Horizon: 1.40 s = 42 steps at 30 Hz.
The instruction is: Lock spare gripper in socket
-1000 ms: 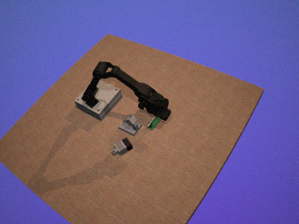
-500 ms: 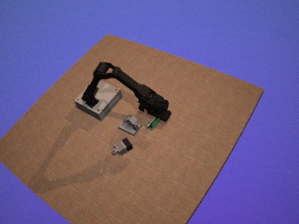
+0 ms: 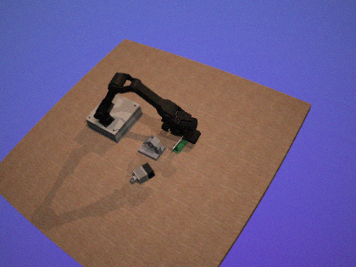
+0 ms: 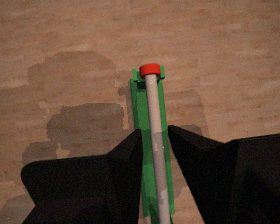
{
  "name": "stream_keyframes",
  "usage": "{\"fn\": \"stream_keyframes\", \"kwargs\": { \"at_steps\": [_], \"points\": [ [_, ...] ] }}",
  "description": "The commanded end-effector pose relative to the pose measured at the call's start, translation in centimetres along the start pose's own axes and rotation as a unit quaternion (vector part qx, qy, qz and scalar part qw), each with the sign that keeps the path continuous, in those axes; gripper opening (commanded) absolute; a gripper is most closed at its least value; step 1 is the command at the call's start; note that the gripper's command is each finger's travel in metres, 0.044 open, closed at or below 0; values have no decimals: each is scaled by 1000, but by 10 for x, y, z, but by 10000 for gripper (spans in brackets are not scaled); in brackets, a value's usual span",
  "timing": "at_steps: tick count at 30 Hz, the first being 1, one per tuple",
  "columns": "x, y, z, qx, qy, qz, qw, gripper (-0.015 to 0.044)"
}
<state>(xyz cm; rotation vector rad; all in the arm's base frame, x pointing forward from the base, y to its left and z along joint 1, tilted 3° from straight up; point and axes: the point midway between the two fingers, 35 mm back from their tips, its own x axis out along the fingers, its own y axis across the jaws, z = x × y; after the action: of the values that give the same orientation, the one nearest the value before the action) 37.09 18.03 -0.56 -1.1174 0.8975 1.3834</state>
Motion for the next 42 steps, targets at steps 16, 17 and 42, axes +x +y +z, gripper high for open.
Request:
{"fn": "stream_keyframes", "kwargs": {
  "at_steps": [16,17,42],
  "points": [
    [-23,4,6,1,2,9,1000,440],
    [-24,5,7,1,2,9,1000,440],
    [-67,15,18,4,7,31,999,440]
  ]
}}
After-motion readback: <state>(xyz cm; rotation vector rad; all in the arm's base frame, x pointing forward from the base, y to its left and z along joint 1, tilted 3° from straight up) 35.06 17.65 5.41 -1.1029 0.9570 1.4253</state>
